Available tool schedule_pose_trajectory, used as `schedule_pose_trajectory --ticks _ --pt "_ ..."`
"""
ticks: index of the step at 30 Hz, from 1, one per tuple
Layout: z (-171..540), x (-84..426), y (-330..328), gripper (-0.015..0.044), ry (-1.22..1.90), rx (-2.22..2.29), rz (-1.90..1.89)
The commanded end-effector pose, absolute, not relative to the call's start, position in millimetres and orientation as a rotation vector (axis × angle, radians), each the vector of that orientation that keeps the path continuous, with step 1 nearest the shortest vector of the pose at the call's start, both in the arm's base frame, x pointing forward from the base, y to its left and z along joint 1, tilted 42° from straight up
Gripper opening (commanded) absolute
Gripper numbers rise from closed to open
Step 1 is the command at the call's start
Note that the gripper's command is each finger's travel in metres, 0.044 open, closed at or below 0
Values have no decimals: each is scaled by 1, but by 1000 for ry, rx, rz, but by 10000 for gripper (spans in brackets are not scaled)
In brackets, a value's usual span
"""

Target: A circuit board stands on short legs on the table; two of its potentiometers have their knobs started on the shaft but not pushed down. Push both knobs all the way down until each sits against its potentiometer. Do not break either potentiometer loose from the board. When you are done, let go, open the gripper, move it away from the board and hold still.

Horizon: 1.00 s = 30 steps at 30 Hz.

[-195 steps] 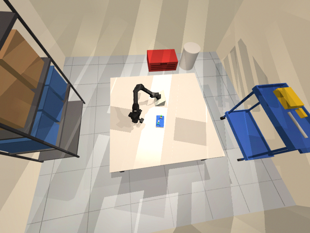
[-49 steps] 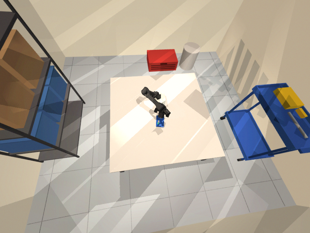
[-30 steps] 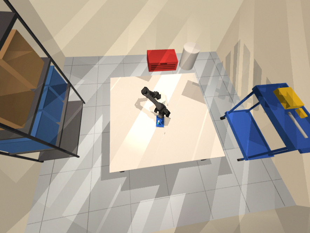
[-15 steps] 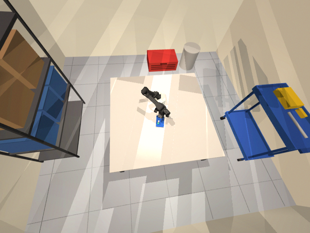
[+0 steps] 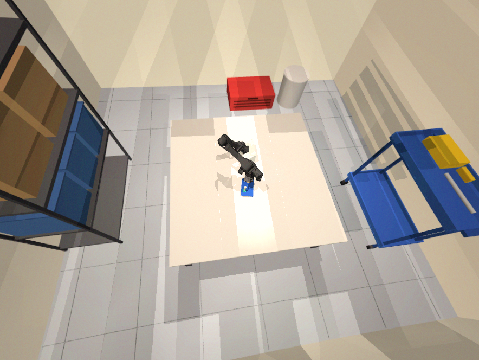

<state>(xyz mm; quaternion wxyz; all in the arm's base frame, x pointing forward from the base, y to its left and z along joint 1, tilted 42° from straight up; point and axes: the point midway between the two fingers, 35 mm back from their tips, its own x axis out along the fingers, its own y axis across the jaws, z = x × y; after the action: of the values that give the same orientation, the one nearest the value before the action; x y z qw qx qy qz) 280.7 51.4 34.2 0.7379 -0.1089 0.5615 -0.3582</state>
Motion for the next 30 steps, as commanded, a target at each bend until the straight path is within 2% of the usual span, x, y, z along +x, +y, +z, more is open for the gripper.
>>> schedule_pose_trajectory --ticks 1,30 --pt "26 285 42 0 1232 -226 -809" --pt "24 285 40 0 1232 -226 -809"
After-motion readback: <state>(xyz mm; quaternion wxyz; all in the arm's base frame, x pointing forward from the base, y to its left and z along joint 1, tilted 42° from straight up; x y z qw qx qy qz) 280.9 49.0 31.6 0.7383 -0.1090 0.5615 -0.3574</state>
